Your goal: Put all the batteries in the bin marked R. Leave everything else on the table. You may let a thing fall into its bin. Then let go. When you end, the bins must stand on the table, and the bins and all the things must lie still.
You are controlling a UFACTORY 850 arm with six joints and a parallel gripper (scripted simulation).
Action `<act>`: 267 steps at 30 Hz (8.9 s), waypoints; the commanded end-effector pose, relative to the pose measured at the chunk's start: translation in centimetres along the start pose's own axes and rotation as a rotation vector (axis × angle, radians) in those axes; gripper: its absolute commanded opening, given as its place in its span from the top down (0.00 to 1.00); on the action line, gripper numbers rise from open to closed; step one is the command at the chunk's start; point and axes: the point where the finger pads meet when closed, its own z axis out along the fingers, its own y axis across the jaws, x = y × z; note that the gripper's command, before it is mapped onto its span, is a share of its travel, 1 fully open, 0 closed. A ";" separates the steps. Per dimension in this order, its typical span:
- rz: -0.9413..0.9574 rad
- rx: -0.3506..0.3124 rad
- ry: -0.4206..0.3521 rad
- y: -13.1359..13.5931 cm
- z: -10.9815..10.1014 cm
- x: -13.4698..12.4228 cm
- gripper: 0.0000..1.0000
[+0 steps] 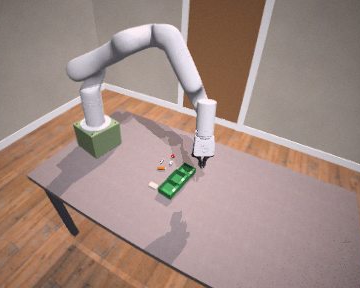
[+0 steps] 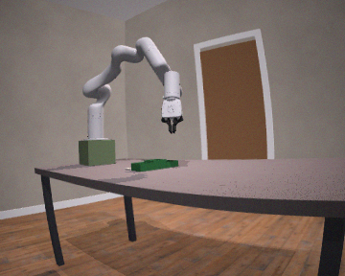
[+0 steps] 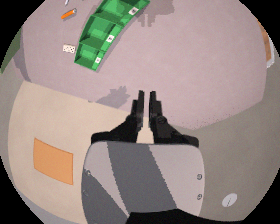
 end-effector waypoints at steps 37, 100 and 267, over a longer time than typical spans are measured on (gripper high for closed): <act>1.249 0.125 0.168 -11.6 -3.5 7.9 0.93; 2.302 0.323 0.143 -16.7 10.0 1.8 0.93; 2.302 0.323 0.144 -11.6 14.2 9.8 0.93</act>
